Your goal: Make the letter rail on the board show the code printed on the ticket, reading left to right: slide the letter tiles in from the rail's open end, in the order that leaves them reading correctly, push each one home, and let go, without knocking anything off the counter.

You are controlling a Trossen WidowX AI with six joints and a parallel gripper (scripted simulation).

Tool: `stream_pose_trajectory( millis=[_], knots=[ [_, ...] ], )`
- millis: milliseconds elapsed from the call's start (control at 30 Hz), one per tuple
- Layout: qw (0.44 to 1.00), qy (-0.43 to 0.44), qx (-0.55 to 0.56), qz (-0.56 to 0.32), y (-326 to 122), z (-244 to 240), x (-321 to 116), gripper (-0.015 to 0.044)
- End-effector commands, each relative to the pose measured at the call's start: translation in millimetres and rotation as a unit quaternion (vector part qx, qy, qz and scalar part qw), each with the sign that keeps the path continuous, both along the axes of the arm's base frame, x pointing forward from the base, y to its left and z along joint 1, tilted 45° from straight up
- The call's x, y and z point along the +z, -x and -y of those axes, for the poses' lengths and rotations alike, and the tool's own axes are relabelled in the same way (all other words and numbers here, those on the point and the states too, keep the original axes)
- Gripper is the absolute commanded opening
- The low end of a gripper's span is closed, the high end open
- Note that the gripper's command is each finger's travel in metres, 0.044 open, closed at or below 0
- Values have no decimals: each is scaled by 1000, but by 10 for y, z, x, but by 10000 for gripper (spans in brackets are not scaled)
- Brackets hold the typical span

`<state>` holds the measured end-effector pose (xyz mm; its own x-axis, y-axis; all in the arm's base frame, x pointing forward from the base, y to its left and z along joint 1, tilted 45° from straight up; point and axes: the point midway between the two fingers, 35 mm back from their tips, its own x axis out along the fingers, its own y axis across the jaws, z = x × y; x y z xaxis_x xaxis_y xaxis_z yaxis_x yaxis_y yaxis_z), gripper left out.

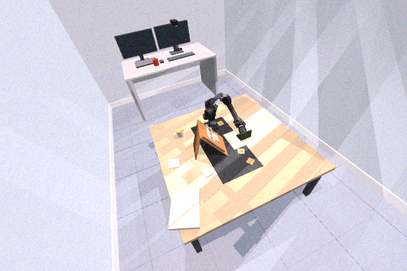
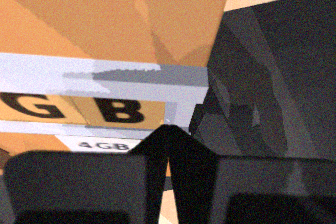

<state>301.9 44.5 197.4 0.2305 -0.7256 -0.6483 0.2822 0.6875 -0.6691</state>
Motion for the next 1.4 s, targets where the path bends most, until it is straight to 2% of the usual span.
stream_pose_trajectory(
  millis=[0,267,400,700,833,1367],
  knots=[
    [1000,-5,3,7,66,-28,20,0],
    [1000,-11,14,14,149,-85,46,0],
    [999,-14,34,23,137,-285,31,105],
    [981,-68,151,99,594,-1520,-39,341],
    [977,-78,167,109,704,-1682,-50,440],
    [977,-78,167,109,704,-1682,-50,440]
  ],
)
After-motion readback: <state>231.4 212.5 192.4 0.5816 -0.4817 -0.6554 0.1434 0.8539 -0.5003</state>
